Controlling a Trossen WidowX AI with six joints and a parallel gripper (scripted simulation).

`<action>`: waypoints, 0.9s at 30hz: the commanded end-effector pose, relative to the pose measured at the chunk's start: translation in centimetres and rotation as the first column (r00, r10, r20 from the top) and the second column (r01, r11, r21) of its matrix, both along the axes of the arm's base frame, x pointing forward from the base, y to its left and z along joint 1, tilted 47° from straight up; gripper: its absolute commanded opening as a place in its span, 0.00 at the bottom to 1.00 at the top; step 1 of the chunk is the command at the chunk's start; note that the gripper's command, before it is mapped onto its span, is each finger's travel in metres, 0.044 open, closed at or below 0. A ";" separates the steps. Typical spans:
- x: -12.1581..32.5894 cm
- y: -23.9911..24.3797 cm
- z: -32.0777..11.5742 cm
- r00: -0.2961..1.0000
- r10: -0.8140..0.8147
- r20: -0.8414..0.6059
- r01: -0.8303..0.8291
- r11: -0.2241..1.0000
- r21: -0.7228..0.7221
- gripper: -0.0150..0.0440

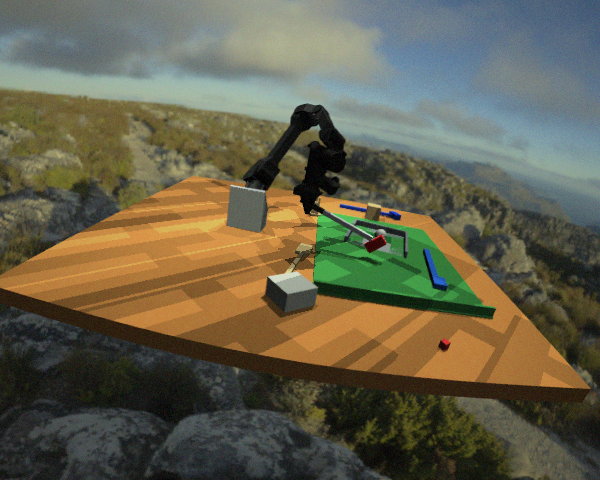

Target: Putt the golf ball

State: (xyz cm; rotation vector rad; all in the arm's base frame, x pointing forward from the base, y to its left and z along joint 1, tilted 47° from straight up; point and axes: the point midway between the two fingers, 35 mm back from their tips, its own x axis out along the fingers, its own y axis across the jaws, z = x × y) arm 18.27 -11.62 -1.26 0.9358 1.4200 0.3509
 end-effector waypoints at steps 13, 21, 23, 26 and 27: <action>-0.5 -2.2 2.0 1.000 -0.008 0.009 0.008 1.000 -0.011 0.25; -0.5 -2.2 2.0 1.000 -0.008 0.009 0.008 1.000 -0.011 0.25; -0.5 -2.2 2.0 1.000 -0.008 0.009 0.008 1.000 -0.011 0.25; -0.5 -2.2 2.0 1.000 -0.008 0.009 0.008 1.000 -0.011 0.25; -0.5 -2.2 2.0 1.000 -0.008 0.009 0.008 1.000 -0.011 0.25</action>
